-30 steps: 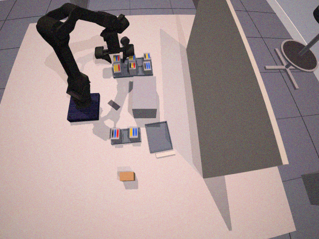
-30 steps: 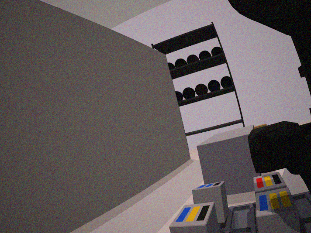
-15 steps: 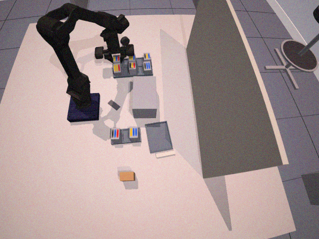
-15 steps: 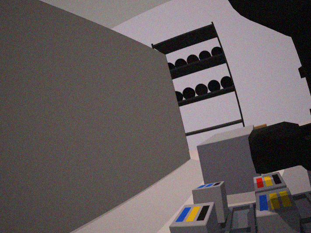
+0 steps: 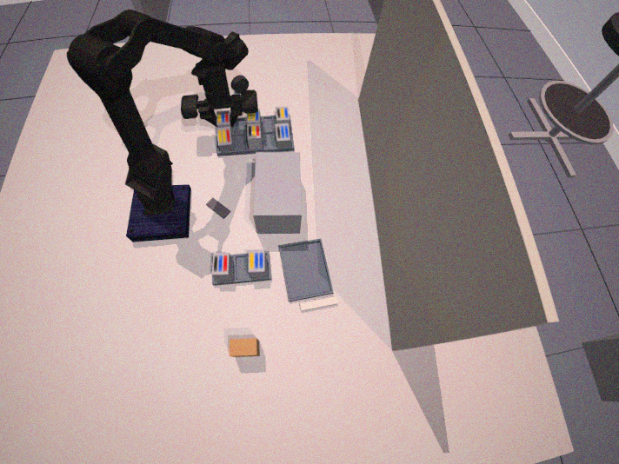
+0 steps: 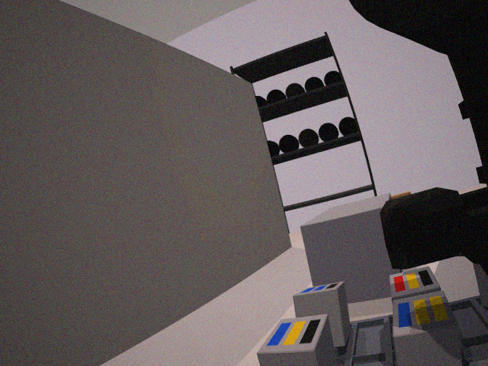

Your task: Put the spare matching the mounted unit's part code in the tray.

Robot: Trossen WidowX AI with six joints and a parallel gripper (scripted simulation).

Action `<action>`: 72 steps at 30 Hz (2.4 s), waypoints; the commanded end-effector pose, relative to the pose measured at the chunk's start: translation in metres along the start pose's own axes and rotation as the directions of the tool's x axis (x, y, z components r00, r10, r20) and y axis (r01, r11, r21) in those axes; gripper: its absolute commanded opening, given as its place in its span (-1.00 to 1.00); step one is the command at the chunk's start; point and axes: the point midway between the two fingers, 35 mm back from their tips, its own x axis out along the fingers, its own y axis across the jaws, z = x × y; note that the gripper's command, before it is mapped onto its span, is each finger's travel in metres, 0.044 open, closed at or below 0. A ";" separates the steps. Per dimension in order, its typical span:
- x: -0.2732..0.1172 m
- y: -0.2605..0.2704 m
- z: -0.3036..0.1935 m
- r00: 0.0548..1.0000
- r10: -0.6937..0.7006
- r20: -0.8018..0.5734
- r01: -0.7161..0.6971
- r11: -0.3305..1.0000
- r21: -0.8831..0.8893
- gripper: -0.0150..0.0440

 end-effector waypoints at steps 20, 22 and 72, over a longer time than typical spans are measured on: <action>-0.077 0.000 0.000 1.000 -0.003 0.002 0.003 1.000 0.000 -0.49; -0.083 -0.001 0.001 1.000 -0.002 0.002 0.002 1.000 0.000 -0.49; -0.156 -0.121 -0.094 0.999 -0.018 -0.047 0.021 0.997 0.070 -0.49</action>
